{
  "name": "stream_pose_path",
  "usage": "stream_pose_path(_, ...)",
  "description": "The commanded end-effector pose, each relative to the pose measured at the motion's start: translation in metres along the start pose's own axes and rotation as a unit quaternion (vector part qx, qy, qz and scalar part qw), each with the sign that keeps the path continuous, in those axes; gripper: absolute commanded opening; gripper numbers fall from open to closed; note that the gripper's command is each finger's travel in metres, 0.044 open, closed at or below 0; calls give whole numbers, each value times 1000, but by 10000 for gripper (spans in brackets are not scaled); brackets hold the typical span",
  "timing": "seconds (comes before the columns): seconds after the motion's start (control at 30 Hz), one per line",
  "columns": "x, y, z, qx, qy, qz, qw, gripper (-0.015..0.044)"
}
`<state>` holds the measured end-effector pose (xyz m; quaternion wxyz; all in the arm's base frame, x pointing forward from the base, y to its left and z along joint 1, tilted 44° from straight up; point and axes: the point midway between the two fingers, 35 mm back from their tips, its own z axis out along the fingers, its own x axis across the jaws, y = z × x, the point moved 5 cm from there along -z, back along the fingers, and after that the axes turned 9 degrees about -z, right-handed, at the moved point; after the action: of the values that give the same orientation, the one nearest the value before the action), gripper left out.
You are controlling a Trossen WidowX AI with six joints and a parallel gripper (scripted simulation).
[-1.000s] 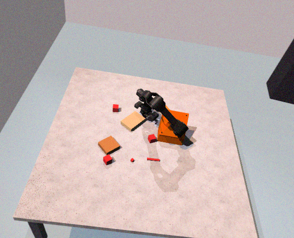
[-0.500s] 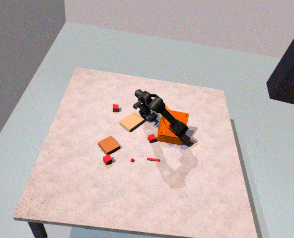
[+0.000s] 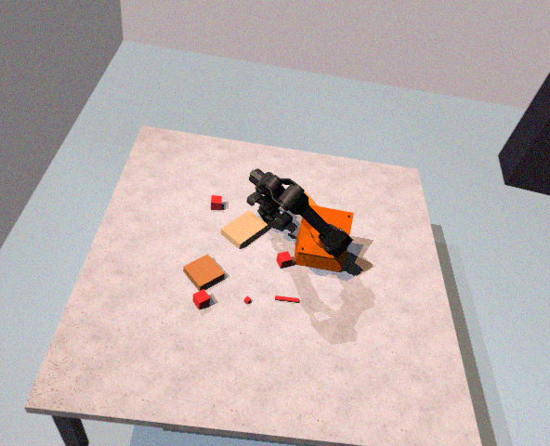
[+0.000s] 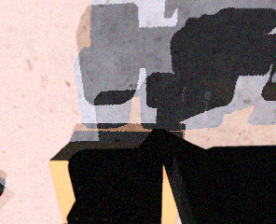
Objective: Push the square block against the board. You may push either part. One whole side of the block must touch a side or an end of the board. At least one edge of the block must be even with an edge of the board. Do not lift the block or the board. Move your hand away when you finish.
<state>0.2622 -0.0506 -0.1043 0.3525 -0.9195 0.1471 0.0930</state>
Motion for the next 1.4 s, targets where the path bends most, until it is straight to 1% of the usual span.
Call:
stream_pose_path(0.0,2,-8,0,5,1,-3,1000,0)
stream_pose_path(0.9,7,-28,0,5,1,-3,1000,0)
stream_pose_path(1.37,6,-10,0,5,1,-3,1000,0)
